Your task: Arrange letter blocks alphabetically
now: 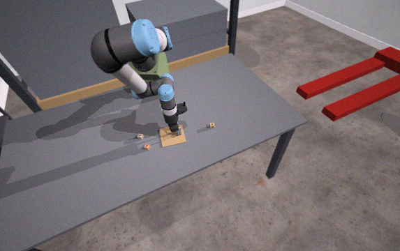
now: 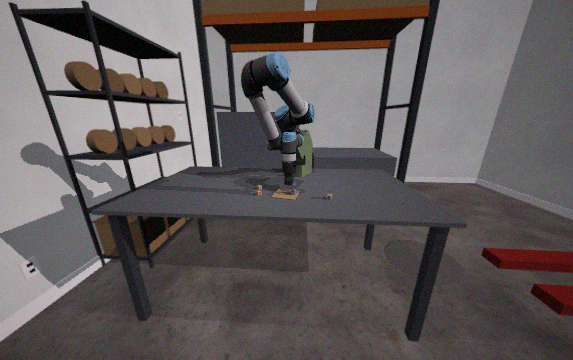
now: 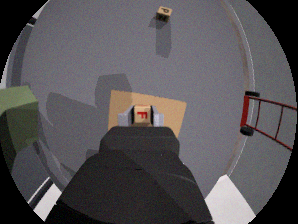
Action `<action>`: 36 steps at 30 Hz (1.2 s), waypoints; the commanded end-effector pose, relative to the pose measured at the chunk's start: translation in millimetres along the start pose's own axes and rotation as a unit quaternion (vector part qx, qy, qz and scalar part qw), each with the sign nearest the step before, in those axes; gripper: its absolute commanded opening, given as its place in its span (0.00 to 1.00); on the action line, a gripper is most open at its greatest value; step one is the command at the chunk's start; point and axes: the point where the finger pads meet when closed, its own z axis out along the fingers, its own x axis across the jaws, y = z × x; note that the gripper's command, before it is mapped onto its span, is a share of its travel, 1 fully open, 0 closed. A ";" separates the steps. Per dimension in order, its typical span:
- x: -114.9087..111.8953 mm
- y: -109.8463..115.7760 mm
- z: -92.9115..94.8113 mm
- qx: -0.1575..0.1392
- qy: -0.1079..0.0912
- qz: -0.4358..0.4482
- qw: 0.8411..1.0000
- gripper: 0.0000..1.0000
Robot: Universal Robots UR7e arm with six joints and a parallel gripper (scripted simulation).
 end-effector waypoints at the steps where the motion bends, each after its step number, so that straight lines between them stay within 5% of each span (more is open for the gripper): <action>1: 1.5 1.1 0.3 -0.001 0.001 0.001 1.000 0.61; 8: 1.5 1.1 0.3 -0.001 0.001 0.001 1.000 0.79; 24: 0.7 0.7 -2.4 0.000 0.001 0.000 1.000 0.79; 36: -0.3 -0.4 -22.9 0.000 0.000 0.000 1.000 0.79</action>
